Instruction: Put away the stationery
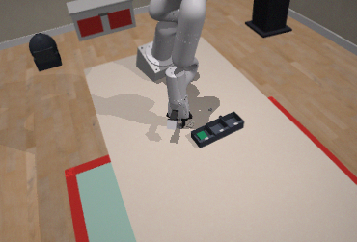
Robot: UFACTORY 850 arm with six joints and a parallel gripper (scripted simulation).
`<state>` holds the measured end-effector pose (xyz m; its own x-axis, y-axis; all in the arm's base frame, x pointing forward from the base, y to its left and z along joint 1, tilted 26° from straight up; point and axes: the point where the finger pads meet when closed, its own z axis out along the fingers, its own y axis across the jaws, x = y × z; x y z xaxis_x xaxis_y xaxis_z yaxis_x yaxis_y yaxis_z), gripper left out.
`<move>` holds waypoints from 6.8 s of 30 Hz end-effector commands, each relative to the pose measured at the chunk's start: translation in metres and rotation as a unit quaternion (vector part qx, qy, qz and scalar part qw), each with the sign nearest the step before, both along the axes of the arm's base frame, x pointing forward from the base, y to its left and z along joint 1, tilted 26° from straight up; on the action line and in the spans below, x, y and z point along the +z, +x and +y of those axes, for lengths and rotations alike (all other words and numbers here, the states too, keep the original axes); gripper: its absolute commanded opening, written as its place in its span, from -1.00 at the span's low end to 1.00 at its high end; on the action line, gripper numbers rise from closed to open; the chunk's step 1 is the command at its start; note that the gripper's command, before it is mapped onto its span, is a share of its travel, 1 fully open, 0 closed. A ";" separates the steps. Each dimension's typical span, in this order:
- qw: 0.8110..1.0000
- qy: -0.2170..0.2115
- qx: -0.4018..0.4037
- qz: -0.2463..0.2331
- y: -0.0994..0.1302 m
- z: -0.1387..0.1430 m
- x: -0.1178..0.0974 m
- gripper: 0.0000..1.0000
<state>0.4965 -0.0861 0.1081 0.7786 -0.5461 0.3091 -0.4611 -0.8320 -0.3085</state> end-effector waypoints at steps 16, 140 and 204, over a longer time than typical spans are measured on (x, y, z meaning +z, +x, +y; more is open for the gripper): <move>1.000 0.000 0.000 -0.001 0.002 0.000 -0.004 -1.00; 0.648 -0.326 0.685 -0.071 0.076 0.059 0.111 -1.00; 0.436 -0.384 0.809 -0.088 0.094 0.063 0.074 -1.00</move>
<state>0.5898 -0.0229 0.1813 -0.1211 0.9914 0.0490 0.8975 0.0883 0.4321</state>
